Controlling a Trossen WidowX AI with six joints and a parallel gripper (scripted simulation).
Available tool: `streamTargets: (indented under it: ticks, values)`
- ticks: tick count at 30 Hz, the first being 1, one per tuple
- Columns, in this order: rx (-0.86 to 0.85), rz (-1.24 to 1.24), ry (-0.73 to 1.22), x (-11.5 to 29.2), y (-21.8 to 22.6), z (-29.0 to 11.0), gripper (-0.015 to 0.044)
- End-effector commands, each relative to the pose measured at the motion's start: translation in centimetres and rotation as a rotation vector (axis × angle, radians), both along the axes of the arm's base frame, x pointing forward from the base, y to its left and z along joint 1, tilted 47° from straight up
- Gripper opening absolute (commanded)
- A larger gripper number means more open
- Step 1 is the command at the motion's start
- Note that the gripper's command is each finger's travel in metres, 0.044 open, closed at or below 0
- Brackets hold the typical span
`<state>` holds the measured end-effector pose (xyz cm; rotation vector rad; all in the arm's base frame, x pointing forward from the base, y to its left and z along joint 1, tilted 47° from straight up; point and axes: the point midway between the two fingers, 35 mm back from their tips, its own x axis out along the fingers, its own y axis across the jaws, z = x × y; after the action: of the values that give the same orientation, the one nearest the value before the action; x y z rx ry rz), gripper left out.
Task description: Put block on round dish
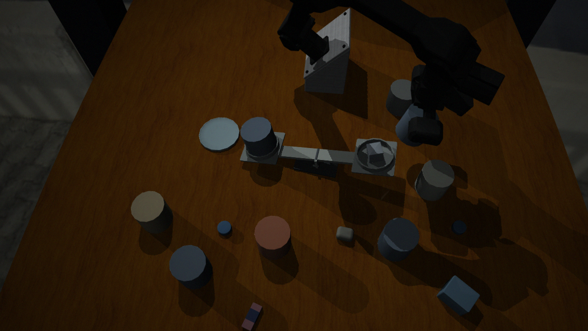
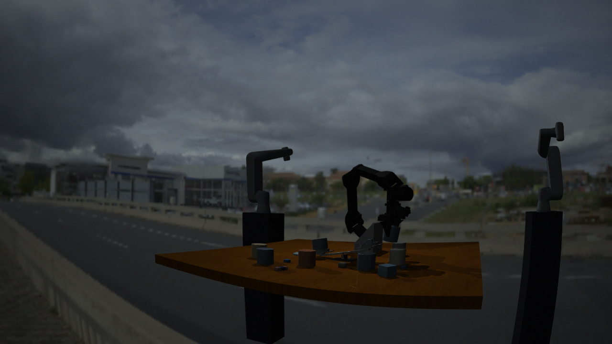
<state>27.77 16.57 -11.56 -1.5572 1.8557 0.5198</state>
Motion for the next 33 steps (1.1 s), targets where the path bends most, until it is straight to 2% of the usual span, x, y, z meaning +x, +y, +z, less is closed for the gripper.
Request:
streamTargets:
  ticks: [1,11,19,33]
  values:
    - [0.005,-0.004,-0.005,-3.2,0.1,-3.6,0.0000]
    - [0.005,-0.004,-0.006,-3.8,-0.2,-4.4,0.0000]
    - [0.003,-0.004,-0.006,-4.0,-2.8,-6.9,0.0000]
    - [0.003,-0.004,-0.007,-4.1,-3.8,-7.9,0.0000]
